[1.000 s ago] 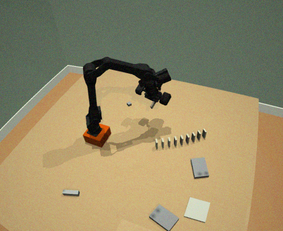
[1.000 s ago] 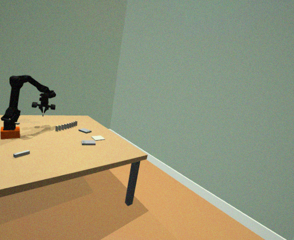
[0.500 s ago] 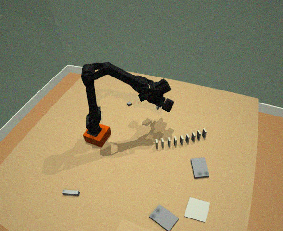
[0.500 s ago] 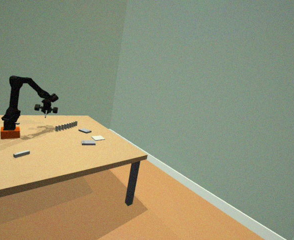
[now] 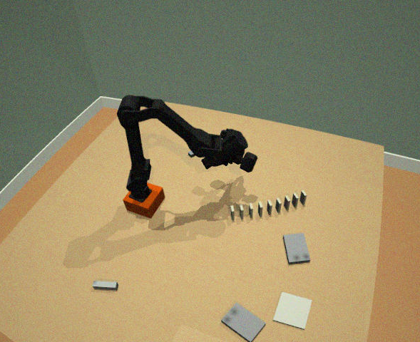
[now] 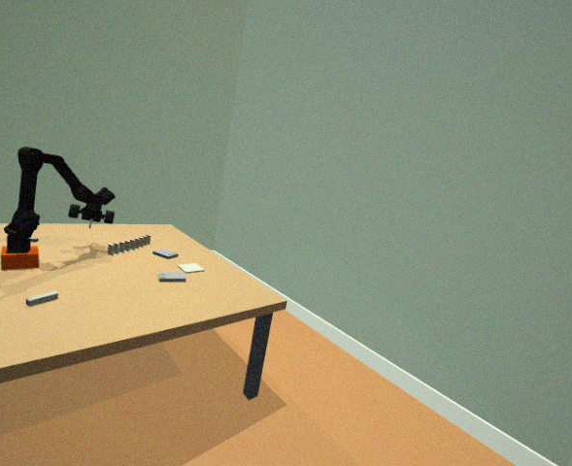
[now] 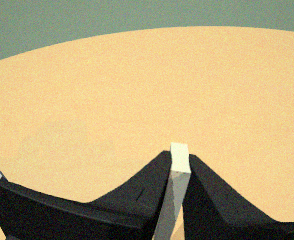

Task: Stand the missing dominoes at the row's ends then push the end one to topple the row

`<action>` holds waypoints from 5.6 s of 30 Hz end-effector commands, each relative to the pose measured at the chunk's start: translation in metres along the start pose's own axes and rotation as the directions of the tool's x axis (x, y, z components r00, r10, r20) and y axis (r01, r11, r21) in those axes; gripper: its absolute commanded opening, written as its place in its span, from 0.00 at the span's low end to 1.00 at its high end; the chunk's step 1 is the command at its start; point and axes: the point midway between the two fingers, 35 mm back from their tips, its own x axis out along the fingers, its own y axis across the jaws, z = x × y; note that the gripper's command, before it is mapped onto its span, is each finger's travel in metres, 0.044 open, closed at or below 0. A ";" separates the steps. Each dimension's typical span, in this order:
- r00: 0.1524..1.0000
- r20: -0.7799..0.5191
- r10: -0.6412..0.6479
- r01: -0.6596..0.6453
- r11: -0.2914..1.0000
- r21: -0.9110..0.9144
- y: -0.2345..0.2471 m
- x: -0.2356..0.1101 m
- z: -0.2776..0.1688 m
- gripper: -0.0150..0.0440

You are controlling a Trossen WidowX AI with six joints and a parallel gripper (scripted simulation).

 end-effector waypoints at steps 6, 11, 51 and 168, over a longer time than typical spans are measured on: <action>0.986 0.161 0.034 -0.030 0.999 -0.029 0.006 -0.016 -0.003 0.29; 0.969 0.240 0.062 -0.049 0.997 -0.061 0.013 -0.027 -0.006 0.29; 0.893 0.414 0.177 -0.100 0.975 -0.200 0.046 -0.057 -0.030 0.29; 0.611 -0.784 -0.114 0.785 0.218 0.580 0.048 -0.007 -0.025 1.00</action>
